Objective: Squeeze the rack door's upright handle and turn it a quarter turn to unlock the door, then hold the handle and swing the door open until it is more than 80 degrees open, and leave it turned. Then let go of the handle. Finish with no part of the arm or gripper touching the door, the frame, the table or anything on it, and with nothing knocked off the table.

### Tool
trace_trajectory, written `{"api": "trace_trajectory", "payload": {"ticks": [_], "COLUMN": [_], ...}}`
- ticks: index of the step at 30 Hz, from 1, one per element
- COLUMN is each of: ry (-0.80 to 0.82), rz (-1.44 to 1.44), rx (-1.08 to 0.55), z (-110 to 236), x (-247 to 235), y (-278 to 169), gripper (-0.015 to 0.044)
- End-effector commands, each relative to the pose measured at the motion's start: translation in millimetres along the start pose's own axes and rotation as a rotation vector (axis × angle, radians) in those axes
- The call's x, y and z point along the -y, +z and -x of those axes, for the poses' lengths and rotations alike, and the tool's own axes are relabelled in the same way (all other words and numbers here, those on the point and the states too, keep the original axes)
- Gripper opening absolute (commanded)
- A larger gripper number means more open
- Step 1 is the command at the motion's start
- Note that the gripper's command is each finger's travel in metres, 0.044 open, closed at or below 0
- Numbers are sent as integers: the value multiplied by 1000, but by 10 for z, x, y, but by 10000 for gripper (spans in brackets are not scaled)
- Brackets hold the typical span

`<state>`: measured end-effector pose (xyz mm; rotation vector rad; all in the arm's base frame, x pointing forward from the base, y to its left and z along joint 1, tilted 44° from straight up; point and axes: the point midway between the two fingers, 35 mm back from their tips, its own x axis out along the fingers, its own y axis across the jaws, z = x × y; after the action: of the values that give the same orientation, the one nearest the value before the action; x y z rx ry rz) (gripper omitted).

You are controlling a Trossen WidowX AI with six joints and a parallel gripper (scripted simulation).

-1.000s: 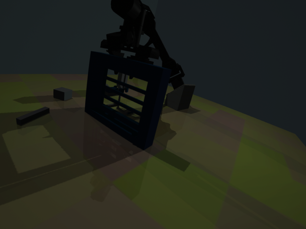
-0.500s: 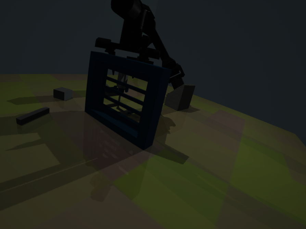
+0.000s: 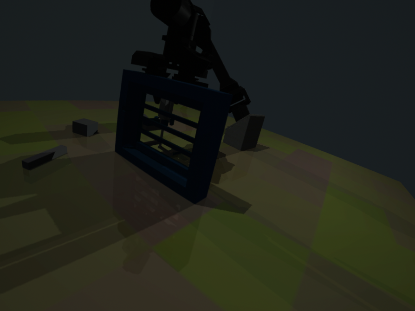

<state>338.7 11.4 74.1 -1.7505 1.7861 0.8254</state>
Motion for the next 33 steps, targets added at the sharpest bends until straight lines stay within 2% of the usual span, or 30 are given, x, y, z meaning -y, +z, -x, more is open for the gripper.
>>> {"api": "trace_trajectory", "payload": {"ticks": [1,7,33], "ry": [0,0,0], "rz": [172,181,181], "rx": [1,1,1], "z": [-3,-3,-3], "x": [1,1,1], "y": [4,4,4], "gripper": [282,282,108]}}
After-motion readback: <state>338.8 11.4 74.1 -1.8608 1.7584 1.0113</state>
